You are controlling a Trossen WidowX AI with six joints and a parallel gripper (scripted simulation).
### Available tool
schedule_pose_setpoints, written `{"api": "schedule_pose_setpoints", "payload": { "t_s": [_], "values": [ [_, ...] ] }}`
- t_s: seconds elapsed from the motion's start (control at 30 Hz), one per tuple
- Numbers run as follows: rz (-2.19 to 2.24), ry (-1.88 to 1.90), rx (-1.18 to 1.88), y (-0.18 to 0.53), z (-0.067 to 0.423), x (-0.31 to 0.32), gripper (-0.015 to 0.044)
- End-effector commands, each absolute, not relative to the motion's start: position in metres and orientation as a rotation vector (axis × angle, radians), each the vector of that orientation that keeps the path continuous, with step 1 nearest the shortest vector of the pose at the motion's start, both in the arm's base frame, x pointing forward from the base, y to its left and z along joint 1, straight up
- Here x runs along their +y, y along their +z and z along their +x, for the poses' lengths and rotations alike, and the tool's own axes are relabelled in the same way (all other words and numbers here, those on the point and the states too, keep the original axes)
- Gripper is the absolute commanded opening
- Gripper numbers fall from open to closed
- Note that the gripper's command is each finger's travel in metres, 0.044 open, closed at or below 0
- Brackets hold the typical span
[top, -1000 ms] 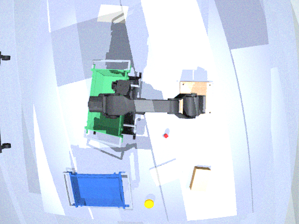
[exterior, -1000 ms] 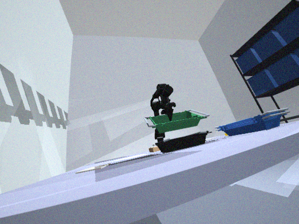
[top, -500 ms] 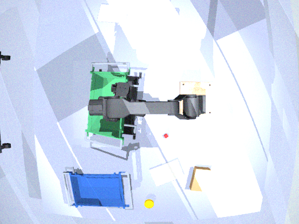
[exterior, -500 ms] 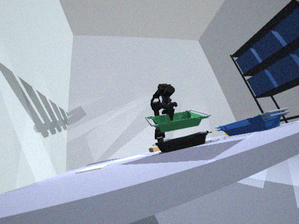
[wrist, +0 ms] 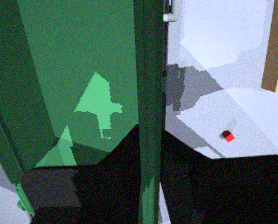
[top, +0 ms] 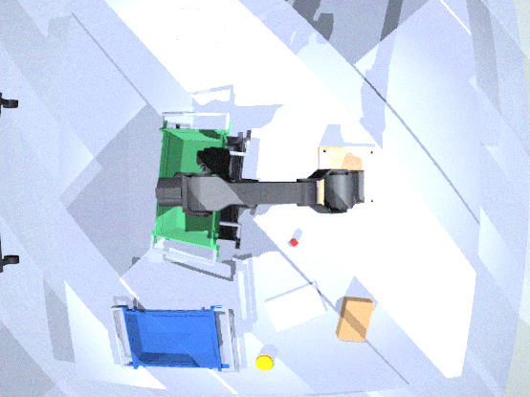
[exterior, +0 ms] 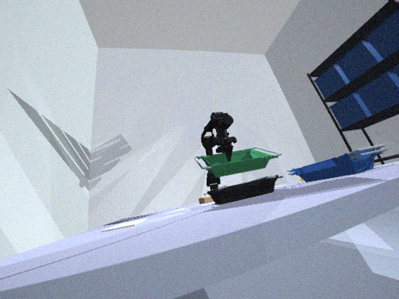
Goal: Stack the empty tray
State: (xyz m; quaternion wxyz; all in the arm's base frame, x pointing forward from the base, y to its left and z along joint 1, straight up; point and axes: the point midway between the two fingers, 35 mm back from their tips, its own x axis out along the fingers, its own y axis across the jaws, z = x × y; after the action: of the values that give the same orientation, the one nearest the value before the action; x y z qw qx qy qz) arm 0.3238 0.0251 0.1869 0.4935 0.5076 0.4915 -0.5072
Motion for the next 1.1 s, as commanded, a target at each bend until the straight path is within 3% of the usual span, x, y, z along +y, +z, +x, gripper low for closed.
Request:
{"api": "schedule_pose_setpoints", "payload": {
  "t_s": [0.0, 1.07],
  "values": [
    [1.248, -1.214, 1.174, 0.192, 0.324, 0.025, 0.0000],
    [1.248, -1.214, 1.174, 0.173, 0.326, 0.026, 0.0000]
  ]
}}
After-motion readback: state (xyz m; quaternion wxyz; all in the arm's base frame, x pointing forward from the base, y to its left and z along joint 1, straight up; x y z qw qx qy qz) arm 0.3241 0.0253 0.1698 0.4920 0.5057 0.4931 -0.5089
